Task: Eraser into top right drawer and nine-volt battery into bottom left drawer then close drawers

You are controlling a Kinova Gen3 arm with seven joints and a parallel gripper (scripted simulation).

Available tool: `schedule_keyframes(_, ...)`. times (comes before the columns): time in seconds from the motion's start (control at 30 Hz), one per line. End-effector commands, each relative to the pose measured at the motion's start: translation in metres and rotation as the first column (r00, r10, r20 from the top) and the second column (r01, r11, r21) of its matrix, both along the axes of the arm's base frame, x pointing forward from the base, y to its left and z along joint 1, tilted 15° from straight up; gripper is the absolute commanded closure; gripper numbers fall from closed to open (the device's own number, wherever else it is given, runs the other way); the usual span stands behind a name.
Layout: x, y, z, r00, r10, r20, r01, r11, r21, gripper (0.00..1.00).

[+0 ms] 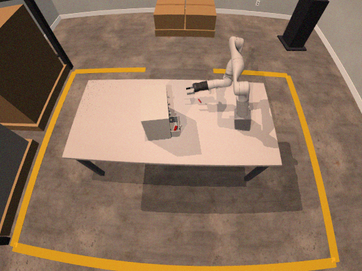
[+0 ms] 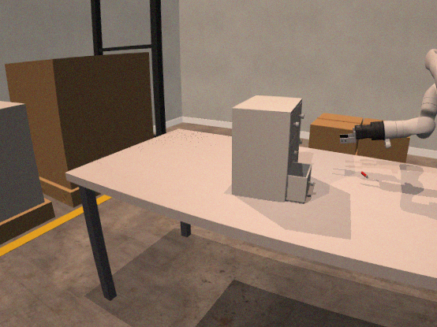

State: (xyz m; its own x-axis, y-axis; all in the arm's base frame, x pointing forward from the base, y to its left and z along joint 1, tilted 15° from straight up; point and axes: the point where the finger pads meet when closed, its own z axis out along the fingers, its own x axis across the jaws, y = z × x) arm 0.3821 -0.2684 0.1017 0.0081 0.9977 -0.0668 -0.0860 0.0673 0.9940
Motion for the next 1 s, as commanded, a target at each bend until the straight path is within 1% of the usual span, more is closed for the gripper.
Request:
schedule_keyframes(0.0, -0.0016, -0.0014, -0.0009, 1.0, 0.002, -0.004, -0.002, 1.0, -0.004, 0.0)
schedule_keyframes(0.47, -0.0017, 0.0004, 0.0, 1.0, 0.004, -0.008, -0.004, 1.0, -0.002, 0.0)
schedule_keyframes(0.97, -0.0019, -0.0007, 0.0001, 0.999, -0.002, -0.036, 0.002, 1.0, -0.005, 0.0)
